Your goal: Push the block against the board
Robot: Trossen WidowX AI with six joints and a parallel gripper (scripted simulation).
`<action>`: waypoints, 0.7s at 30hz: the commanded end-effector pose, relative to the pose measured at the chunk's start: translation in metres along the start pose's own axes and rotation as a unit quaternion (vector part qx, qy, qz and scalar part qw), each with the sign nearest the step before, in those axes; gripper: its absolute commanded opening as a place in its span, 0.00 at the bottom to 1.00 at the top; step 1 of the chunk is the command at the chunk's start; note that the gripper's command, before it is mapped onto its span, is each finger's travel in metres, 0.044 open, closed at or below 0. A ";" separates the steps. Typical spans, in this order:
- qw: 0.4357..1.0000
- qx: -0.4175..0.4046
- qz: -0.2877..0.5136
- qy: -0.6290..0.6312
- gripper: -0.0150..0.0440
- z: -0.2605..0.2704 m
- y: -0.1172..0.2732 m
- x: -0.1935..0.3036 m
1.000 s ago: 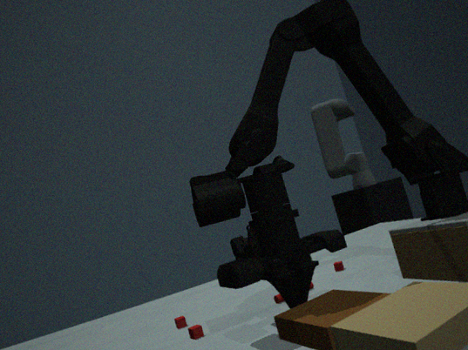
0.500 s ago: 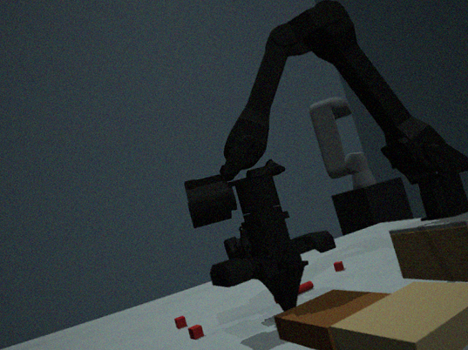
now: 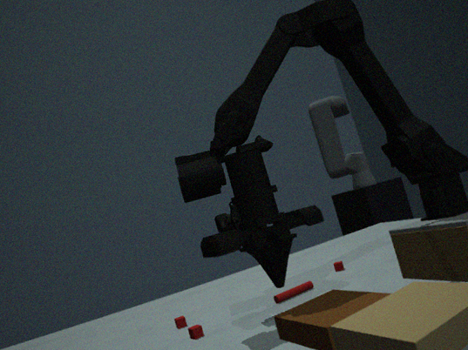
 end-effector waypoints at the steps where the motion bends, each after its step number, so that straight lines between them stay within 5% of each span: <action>1: 1.000 -0.005 -0.004 -0.002 0.25 0.001 0.015 0.000; 21: 0.960 -0.009 -0.006 0.280 0.25 0.043 0.015 0.037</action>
Point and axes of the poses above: the point midway between the two fingers, 35 mm back from their tips, its own y axis back along the fingers, its own z axis across the jaws, x = y × z, the point moved 6 cm from there along y, back along the fingers, and after that the axes turned 5 degrees about y, right-handed, at the moved point
